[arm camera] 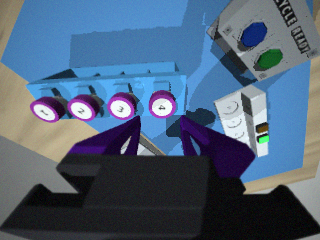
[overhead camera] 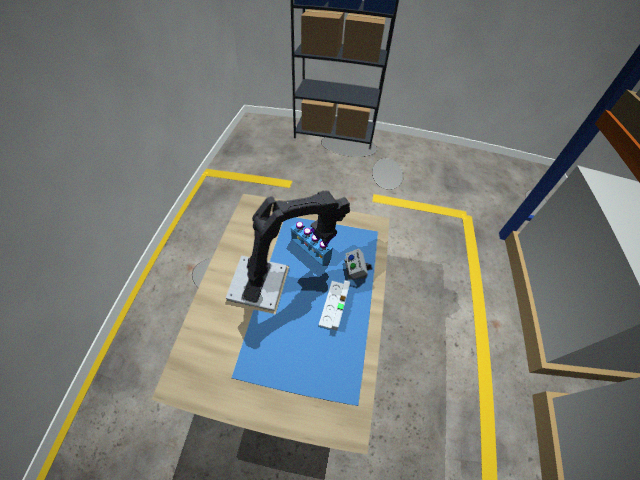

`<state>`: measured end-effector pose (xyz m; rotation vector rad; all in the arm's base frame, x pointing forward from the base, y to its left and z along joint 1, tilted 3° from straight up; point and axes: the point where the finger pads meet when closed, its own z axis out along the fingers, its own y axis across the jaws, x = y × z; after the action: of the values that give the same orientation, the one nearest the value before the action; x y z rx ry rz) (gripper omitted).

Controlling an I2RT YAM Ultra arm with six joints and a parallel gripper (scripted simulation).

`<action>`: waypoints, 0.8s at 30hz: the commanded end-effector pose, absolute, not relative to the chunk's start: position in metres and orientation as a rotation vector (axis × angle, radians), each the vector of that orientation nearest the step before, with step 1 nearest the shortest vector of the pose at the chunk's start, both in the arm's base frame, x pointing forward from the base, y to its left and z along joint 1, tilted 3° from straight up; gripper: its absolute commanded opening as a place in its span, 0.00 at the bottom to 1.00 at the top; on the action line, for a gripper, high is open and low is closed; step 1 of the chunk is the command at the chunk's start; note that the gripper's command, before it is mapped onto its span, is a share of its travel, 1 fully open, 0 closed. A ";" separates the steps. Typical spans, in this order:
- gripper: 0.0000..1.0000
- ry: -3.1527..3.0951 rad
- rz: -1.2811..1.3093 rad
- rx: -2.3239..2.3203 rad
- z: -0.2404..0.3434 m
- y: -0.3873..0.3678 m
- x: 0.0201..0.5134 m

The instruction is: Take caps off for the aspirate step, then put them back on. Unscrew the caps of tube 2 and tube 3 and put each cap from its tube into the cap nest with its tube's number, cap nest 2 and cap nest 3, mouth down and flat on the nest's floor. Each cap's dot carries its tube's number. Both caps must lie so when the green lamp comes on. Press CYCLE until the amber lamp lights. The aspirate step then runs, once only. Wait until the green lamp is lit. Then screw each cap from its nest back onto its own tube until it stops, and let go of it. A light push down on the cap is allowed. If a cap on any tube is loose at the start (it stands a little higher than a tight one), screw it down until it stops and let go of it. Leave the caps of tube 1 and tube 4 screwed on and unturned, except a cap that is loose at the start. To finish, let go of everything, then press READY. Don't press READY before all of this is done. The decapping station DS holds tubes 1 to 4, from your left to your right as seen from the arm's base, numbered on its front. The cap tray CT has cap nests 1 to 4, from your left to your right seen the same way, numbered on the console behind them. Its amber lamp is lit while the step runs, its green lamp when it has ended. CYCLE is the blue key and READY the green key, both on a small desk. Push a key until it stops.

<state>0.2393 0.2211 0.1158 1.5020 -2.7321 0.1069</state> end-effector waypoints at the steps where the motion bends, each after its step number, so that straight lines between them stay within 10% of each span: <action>1: 0.49 -2.759 0.090 1.534 0.112 0.227 0.245; 24: 0.49 -2.760 0.090 1.534 0.100 0.227 0.247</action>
<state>0.2440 0.2243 0.0968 1.5228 -2.7433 0.0987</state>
